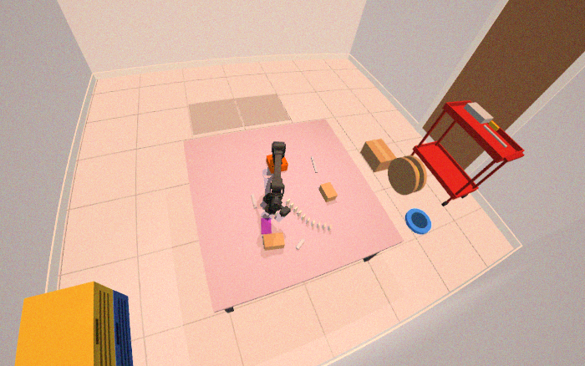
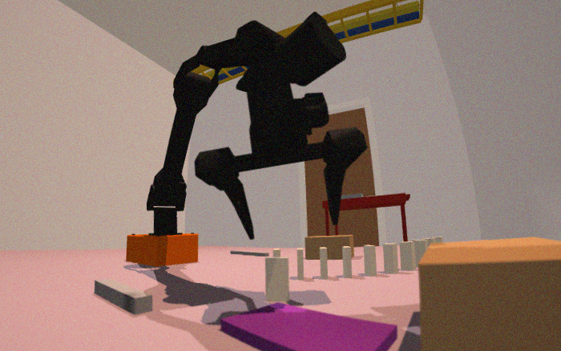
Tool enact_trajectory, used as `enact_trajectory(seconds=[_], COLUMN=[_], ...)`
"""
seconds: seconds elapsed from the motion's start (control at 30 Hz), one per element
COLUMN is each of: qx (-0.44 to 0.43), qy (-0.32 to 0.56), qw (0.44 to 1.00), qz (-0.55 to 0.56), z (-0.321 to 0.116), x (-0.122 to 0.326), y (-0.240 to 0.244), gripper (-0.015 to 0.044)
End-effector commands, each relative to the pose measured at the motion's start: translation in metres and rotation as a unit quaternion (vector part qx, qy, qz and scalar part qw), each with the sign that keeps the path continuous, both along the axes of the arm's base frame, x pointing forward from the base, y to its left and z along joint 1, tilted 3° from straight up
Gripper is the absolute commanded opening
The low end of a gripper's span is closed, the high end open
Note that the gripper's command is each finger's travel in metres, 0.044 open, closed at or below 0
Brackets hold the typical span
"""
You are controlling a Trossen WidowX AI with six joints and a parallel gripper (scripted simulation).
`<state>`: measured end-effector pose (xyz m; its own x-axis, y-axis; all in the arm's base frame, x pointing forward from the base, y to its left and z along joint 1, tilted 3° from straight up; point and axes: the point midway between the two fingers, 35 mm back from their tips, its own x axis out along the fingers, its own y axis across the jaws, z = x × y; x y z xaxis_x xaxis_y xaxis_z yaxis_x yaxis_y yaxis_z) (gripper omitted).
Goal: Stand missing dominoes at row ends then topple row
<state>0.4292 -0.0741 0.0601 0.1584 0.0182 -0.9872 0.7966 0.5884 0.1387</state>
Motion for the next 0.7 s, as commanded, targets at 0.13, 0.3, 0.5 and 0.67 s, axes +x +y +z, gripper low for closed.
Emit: enact_trajectory(seconds=[0.13, 0.3, 0.5, 0.67], qx=[-0.035, -0.035, -0.035, -0.035], qy=[0.062, 0.061, 0.062, 0.062], qw=[0.997, 0.997, 0.997, 0.997], qz=[-0.041, -0.041, -0.041, -0.041], z=[0.026, 0.02, -0.033, -0.039], x=[-0.02, -0.019, -0.017, -0.017], y=[0.003, 0.002, -0.001, -0.001], gripper=[0.044, 0.044, 0.044, 0.044])
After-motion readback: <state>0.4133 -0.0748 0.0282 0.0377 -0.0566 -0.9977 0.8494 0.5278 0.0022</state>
